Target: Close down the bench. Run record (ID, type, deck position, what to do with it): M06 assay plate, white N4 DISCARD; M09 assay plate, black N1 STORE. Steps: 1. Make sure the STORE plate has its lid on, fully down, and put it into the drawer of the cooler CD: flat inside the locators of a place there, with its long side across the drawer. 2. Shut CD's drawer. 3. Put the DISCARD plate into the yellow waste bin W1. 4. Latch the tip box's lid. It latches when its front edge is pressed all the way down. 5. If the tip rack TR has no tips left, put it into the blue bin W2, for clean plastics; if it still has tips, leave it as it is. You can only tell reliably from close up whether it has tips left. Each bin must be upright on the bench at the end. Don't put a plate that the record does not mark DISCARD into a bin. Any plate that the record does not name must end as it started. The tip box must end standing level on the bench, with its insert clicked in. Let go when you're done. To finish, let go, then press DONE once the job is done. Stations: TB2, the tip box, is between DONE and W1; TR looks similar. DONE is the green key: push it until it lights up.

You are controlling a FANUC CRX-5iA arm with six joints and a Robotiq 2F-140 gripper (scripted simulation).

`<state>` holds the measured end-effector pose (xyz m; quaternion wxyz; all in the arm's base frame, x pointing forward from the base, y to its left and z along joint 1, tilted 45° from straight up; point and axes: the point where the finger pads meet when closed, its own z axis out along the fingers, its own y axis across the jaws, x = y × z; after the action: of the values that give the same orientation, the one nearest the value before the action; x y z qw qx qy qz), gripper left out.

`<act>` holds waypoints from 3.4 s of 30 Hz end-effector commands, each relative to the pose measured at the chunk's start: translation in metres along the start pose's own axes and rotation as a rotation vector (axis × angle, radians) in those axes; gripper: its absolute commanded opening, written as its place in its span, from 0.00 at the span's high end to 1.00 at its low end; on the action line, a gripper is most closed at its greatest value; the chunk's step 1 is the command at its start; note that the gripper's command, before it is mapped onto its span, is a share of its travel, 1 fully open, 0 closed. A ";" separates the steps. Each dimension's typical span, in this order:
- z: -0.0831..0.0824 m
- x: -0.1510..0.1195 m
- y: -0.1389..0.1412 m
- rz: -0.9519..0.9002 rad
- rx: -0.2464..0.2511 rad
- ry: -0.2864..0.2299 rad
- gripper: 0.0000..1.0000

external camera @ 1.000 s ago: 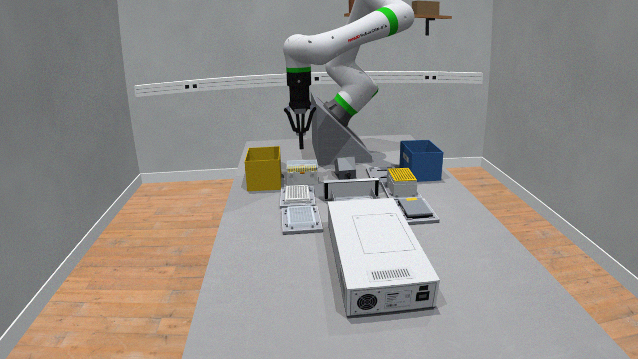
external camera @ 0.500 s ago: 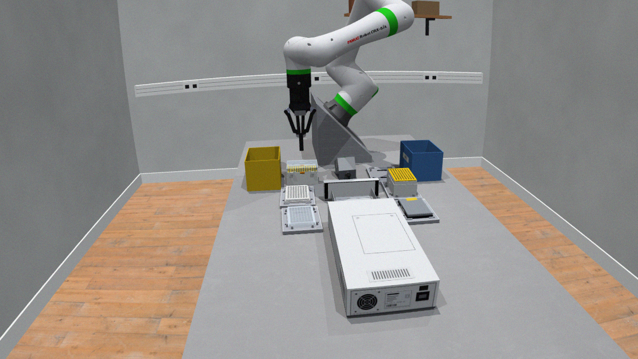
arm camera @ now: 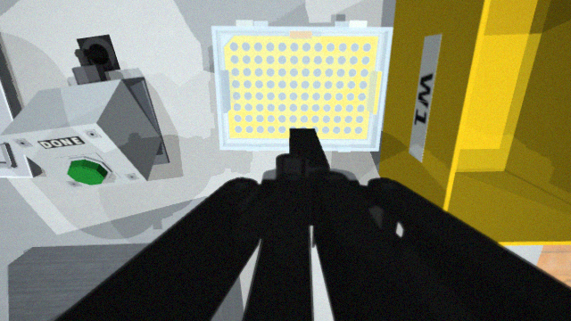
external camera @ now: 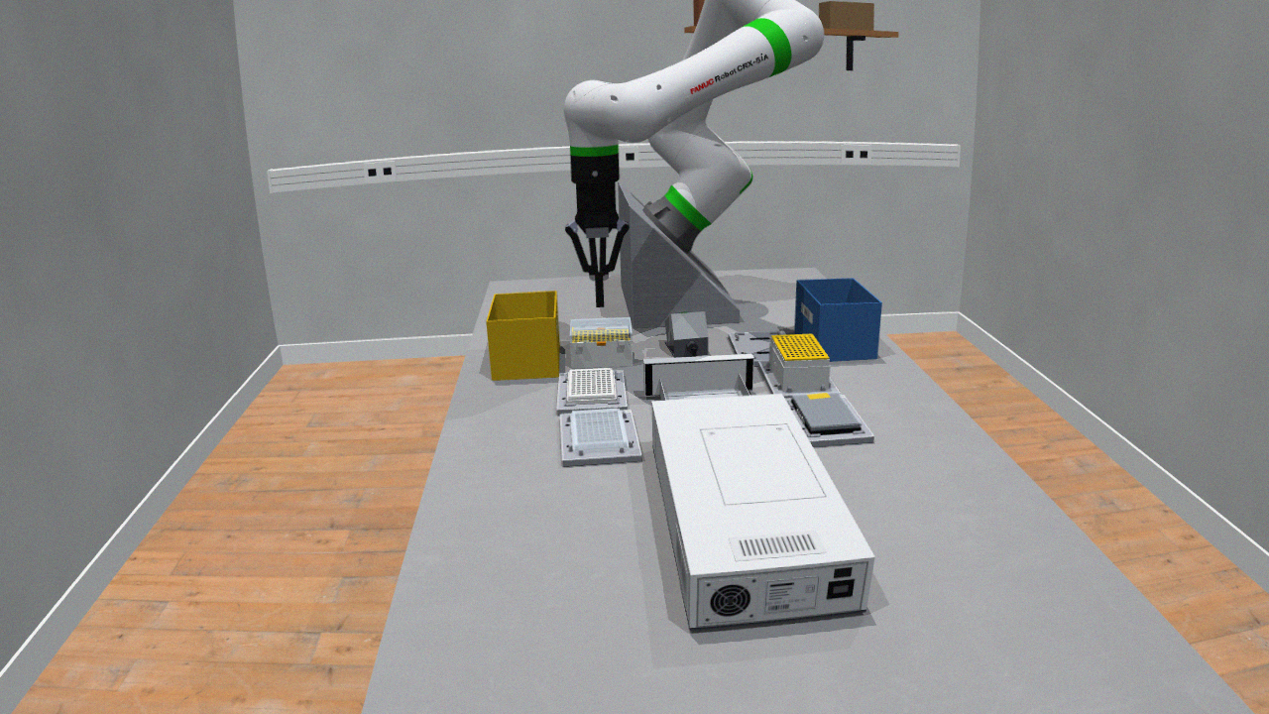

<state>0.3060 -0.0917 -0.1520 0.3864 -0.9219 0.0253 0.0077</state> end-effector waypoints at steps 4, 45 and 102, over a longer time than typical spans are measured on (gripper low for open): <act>0.008 0.000 0.000 0.000 -0.001 0.001 0.90; 0.034 0.000 0.000 0.000 -0.001 0.001 0.90; -0.035 0.000 0.000 0.000 -0.001 0.001 0.90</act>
<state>0.3059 -0.1121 -0.1320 0.3863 -0.9220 0.0253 0.0077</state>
